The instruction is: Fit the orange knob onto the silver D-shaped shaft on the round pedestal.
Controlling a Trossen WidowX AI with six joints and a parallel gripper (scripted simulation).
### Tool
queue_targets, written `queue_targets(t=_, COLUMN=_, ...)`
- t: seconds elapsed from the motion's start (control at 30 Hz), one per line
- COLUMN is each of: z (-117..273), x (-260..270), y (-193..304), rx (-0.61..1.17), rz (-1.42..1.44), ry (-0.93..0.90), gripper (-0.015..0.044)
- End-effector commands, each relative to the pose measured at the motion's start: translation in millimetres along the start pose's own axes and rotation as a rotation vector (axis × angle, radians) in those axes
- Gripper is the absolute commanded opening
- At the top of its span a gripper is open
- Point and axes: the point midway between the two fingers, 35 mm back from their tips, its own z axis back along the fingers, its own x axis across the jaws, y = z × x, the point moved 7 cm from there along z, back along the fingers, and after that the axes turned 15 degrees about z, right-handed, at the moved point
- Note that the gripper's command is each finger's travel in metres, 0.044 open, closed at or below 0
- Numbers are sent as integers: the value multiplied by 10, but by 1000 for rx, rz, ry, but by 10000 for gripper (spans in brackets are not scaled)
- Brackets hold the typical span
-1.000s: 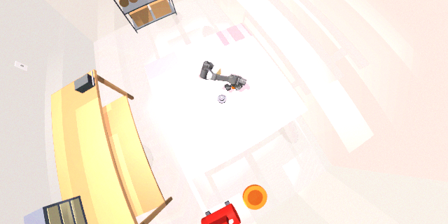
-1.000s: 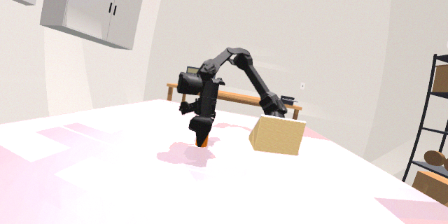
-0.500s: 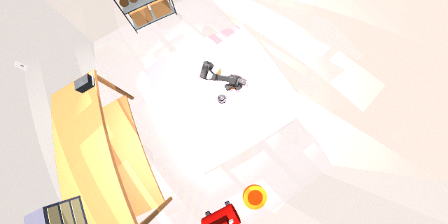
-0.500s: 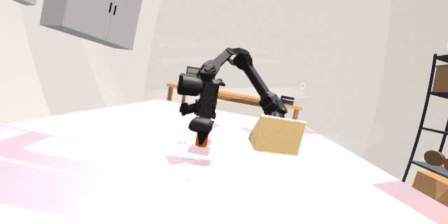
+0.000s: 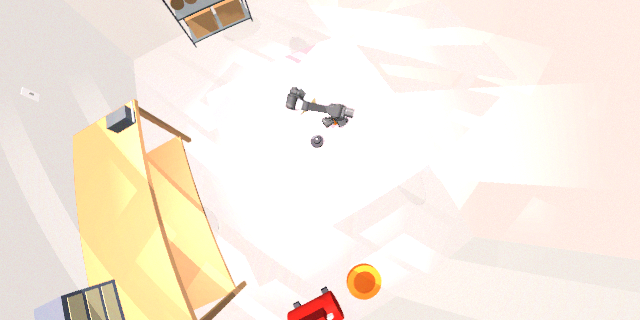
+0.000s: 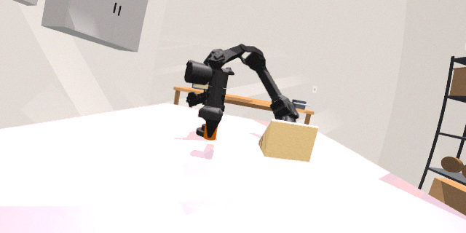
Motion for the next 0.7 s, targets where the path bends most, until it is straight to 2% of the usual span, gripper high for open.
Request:
queue_targets(t=0.0, z=322, x=-4, y=-17, rx=-12, rz=-10, ry=-9, gripper=0)
queue_targets(t=0.3, z=900, x=-19, y=65, rx=-9, rz=-13, ry=-2, gripper=0)
queue_targets(t=0.67, z=953, x=-67, y=87, rx=-22, rz=-8, ry=-49, gripper=0)
